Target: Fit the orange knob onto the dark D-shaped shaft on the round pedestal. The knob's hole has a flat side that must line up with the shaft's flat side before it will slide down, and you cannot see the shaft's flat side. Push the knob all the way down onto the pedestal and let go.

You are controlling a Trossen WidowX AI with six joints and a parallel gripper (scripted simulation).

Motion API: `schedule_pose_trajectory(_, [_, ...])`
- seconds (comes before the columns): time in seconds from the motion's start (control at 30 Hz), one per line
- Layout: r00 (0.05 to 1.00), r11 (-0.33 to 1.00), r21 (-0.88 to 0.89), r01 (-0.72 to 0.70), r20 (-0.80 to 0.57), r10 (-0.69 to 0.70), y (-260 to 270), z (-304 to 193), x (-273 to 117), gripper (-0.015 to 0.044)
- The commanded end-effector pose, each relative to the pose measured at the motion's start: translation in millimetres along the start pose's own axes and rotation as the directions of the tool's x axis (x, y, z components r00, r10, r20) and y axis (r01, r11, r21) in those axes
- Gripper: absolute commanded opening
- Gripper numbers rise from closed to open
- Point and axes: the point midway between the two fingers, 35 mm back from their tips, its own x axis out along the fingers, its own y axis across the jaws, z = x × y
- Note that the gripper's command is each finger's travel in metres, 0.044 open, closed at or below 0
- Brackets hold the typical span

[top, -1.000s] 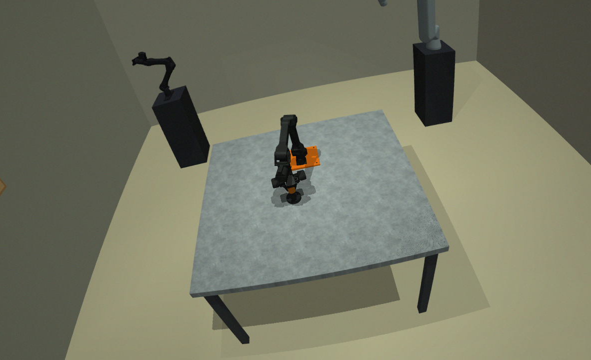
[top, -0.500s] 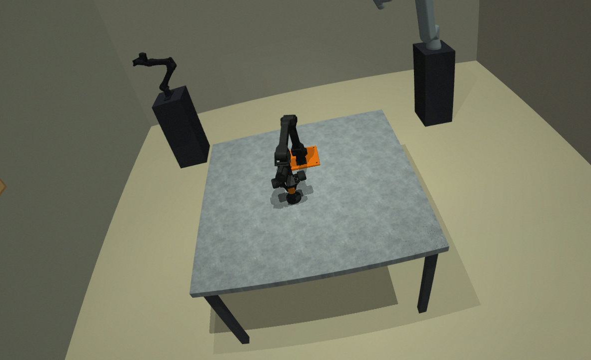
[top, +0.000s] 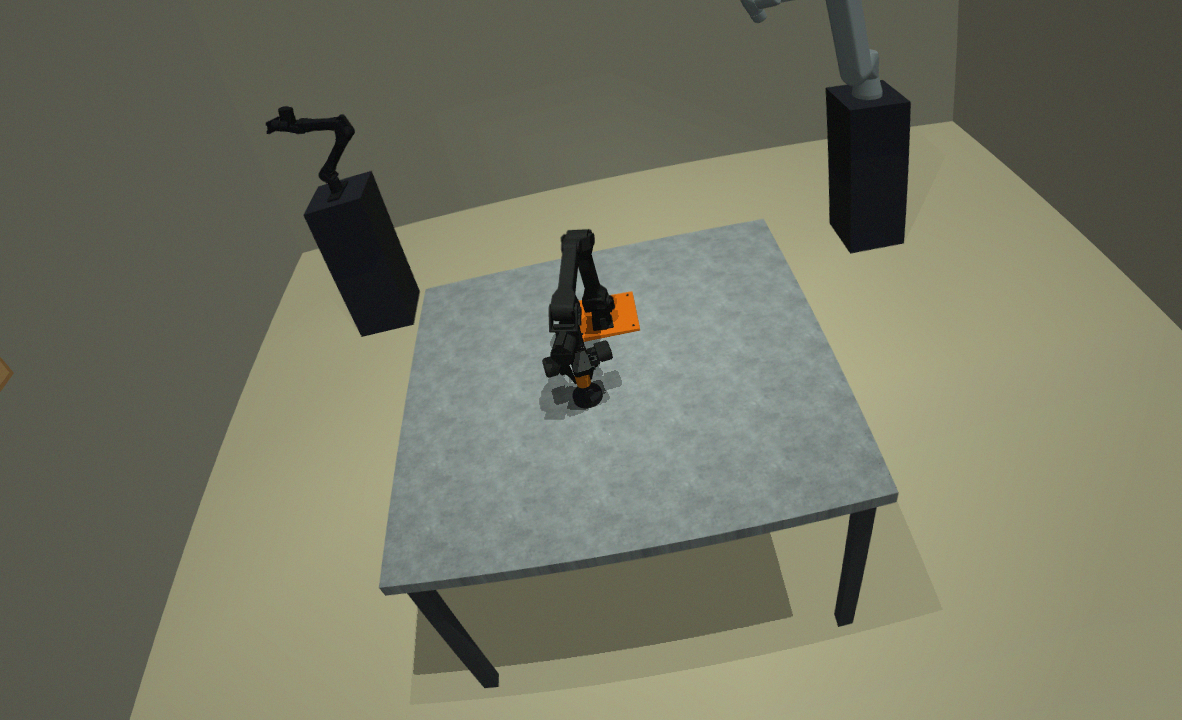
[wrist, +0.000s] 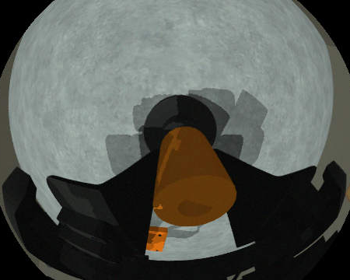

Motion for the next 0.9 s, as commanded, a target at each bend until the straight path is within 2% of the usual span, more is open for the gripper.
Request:
schedule_pose_trajectory(0.0, [1.0,1.0,-0.005,-0.004,0.002,0.004,0.7,-0.1,0.4,0.0])
schedule_pose_trajectory(0.87, [1.0,1.0,0.005,-0.004,0.002,0.004,1.2,-2.4,-6.5,0.0])
